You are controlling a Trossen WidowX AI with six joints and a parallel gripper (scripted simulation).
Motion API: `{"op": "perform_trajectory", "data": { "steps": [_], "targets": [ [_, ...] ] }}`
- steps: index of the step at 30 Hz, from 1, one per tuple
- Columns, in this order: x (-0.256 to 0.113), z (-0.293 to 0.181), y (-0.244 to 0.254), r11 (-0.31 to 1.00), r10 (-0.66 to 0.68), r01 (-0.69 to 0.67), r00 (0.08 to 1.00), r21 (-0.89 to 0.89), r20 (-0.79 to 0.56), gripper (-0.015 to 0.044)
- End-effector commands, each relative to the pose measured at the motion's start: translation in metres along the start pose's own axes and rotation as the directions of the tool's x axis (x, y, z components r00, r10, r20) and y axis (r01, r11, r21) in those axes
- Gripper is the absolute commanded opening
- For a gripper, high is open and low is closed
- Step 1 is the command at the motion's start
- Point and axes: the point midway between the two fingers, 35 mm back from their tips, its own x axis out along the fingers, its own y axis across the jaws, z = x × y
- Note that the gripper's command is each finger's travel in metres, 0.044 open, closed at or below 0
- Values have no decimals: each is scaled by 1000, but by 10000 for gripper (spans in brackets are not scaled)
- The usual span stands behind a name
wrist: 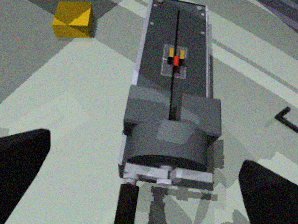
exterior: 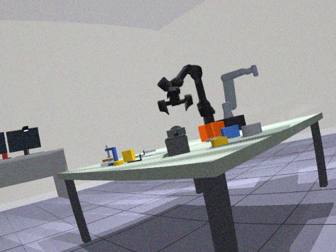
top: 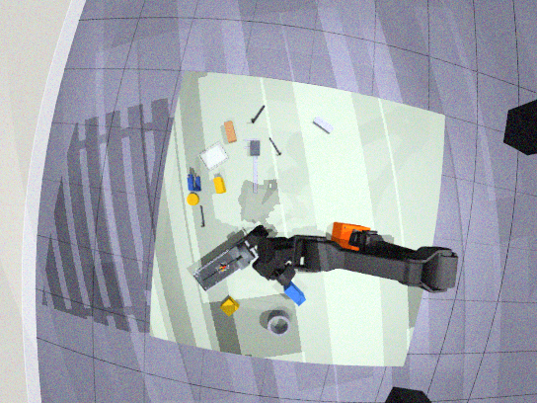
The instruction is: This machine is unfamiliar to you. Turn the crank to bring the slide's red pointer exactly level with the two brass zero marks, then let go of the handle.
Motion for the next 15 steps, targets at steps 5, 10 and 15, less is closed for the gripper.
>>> {"op": "perform_trajectory", "data": {
  "steps": [5, 10, 15],
  "targets": [
    [16, 21, -4, 991, -51, 58, 997, 119, -66, 440],
    [35, 44, -6, 968, -108, 128, 989, 217, -102, 440],
    [54, 66, -5, 929, -169, 201, 977, 310, -128, 440]
  ]
}}
